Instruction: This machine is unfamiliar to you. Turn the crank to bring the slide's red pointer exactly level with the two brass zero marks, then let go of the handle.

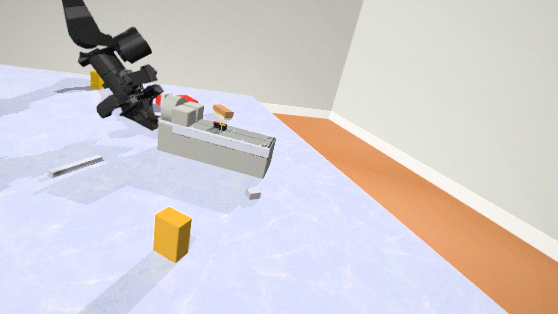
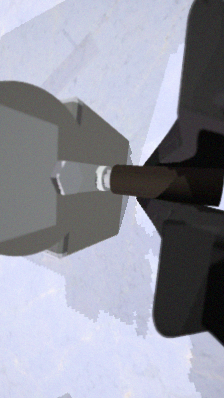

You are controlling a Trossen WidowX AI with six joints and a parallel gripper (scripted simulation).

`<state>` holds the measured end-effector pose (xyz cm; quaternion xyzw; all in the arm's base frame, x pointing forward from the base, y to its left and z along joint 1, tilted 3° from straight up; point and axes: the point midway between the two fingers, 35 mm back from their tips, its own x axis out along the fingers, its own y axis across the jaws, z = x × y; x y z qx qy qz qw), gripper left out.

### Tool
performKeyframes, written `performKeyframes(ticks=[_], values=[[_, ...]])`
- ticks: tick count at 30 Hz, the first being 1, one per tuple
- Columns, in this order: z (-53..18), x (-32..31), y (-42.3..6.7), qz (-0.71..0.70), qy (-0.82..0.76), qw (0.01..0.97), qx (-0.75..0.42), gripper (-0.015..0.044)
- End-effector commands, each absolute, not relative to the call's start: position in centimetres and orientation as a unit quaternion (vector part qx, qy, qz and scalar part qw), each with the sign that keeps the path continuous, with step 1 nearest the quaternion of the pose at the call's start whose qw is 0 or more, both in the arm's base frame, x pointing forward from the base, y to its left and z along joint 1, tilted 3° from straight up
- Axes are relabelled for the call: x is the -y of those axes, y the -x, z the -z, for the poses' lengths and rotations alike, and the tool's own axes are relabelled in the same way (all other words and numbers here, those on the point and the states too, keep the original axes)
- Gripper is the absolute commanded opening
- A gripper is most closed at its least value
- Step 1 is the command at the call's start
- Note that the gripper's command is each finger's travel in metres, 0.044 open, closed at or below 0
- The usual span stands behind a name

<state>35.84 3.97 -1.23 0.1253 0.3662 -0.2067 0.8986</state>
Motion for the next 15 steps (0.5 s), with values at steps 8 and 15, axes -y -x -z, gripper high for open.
performKeyframes(ticks=[8,15], values=[[0.8,-2.5,-35.1,0.215,-0.121,0.897,-0.367,0.0000],[0.1,-1.9,-34.8,0.215,-0.120,0.897,-0.367,0.0000]])
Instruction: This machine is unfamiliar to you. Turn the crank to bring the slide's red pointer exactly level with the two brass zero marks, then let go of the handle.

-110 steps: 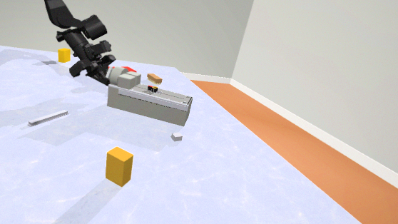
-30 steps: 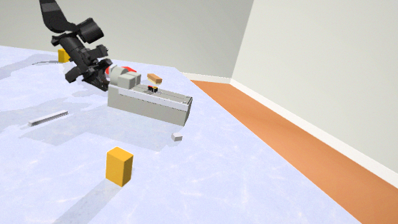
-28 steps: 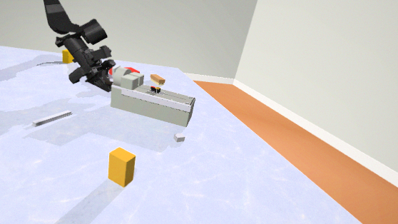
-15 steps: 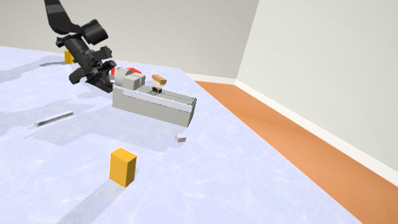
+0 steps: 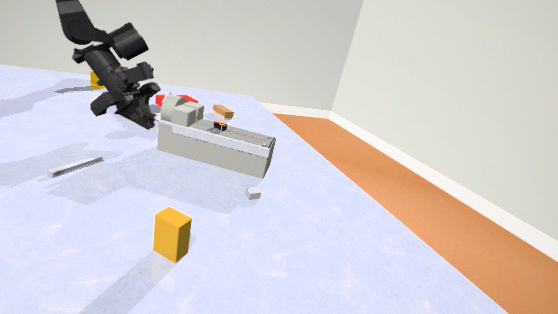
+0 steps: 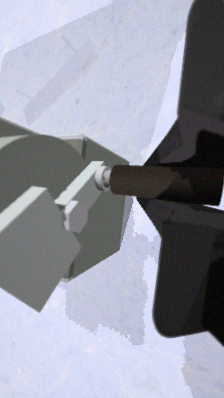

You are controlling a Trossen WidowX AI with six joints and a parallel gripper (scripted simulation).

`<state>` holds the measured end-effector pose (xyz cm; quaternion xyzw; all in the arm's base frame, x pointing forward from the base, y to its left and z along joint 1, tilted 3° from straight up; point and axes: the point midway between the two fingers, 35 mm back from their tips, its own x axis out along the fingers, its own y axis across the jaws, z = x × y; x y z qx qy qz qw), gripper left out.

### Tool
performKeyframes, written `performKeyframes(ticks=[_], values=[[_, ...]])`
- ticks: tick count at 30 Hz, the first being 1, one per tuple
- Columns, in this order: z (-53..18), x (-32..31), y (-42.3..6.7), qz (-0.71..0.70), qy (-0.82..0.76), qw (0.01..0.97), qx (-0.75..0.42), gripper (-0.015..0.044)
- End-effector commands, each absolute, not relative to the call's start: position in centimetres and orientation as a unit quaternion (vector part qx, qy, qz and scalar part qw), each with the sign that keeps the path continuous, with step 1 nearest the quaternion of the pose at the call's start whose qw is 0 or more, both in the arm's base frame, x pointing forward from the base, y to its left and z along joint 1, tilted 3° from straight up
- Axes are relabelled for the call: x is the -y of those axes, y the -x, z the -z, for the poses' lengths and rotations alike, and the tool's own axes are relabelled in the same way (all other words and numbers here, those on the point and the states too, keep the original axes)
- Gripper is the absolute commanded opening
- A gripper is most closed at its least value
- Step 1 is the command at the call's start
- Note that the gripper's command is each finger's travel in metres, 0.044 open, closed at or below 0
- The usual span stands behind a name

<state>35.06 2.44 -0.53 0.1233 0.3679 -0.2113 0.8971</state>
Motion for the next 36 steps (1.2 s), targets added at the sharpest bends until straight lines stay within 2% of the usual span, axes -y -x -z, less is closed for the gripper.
performKeyframes(ticks=[1,36], values=[[0.0,-1.8,-34.7,0.215,-0.120,0.897,-0.367,0.0000],[-4.6,-2.6,-35.2,0.215,-0.121,0.897,-0.367,0.0000]])
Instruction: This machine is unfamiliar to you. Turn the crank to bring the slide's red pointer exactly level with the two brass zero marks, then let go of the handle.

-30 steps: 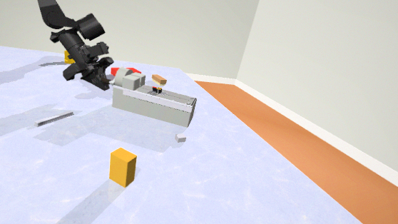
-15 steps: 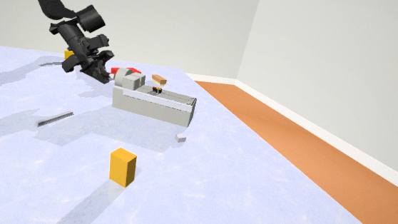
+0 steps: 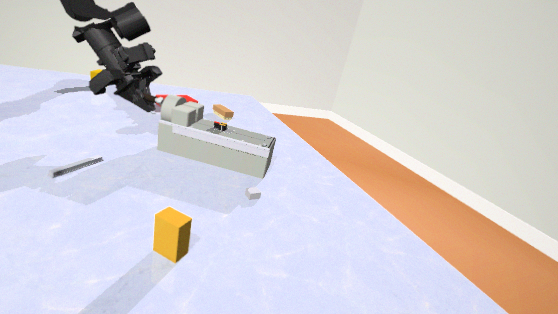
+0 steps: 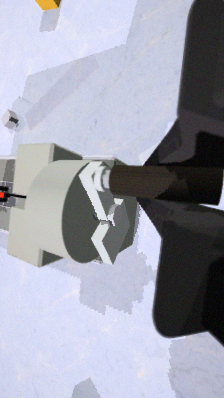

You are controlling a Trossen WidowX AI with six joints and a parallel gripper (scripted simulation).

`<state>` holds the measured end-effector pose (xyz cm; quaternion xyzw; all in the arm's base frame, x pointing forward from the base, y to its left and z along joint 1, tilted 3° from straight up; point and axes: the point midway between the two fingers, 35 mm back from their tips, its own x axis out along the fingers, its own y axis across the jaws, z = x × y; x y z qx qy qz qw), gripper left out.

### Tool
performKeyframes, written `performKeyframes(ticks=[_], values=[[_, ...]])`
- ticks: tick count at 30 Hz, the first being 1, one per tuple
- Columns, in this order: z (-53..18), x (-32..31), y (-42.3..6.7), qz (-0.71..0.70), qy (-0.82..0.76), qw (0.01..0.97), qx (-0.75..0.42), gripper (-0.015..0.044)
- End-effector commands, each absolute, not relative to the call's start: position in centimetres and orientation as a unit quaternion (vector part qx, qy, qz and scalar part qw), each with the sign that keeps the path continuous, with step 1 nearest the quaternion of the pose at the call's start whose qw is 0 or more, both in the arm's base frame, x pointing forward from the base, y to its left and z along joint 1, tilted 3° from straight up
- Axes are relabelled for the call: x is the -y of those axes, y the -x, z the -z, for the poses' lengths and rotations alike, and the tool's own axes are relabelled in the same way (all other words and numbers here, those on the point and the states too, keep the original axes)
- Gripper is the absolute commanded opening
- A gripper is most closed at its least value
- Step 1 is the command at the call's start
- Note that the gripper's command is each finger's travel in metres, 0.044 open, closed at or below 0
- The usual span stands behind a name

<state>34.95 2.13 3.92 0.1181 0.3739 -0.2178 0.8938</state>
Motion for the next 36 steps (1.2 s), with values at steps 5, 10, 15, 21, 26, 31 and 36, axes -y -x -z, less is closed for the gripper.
performKeyframes(ticks=[5,10,15,21,26,31,36], values=[[-4.8,-2.9,-35.3,0.215,-0.121,0.897,-0.367,0.0000],[-4.9,-3.2,-35.5,0.215,-0.121,0.897,-0.367,0.0000],[-5.0,-3.4,-35.6,0.215,-0.121,0.897,-0.366,0.0000],[-5.1,-3.5,-35.7,0.215,-0.121,0.897,-0.366,0.0000],[-5.1,-3.7,-35.7,0.215,-0.121,0.897,-0.366,0.0000],[-5.1,-3.8,-35.8,0.215,-0.121,0.897,-0.366,0.0000],[-5.1,-3.9,-35.9,0.215,-0.121,0.897,-0.366,0.0000]])
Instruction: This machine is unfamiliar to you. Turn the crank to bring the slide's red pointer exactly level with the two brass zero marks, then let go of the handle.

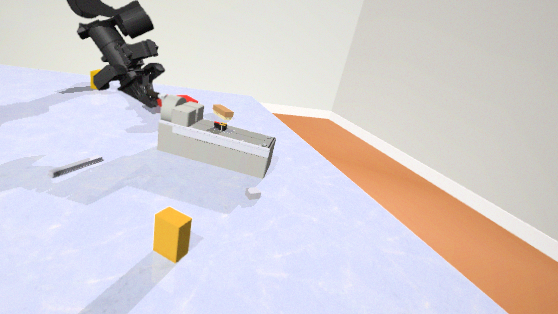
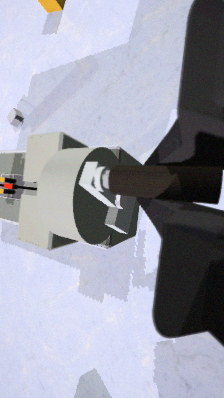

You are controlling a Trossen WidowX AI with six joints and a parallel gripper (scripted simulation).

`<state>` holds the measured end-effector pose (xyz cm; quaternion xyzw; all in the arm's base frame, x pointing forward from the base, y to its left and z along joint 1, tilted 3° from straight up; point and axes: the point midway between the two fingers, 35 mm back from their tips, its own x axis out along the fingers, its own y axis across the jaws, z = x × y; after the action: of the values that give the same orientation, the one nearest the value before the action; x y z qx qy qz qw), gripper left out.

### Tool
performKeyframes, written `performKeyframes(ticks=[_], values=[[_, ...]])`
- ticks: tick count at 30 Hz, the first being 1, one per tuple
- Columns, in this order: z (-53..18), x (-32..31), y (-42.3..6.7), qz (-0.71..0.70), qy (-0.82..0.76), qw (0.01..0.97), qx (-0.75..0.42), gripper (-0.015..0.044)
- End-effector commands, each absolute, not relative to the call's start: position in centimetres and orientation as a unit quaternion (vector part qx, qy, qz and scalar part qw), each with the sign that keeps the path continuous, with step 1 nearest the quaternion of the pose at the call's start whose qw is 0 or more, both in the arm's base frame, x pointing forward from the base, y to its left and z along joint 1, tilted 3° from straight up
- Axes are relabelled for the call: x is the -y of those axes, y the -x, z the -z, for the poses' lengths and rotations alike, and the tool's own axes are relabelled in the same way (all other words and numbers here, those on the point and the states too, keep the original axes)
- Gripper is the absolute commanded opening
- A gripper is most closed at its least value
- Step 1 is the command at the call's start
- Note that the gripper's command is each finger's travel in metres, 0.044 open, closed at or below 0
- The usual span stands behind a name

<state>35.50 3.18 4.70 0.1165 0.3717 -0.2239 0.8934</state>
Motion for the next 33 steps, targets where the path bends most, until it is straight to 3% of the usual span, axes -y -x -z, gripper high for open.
performKeyframes(ticks=[1,33], values=[[-5.1,-3.9,-35.9,0.215,-0.121,0.897,-0.366,0.0000],[-4.5,-5.6,-36.8,0.215,-0.122,0.897,-0.366,0.0000]])
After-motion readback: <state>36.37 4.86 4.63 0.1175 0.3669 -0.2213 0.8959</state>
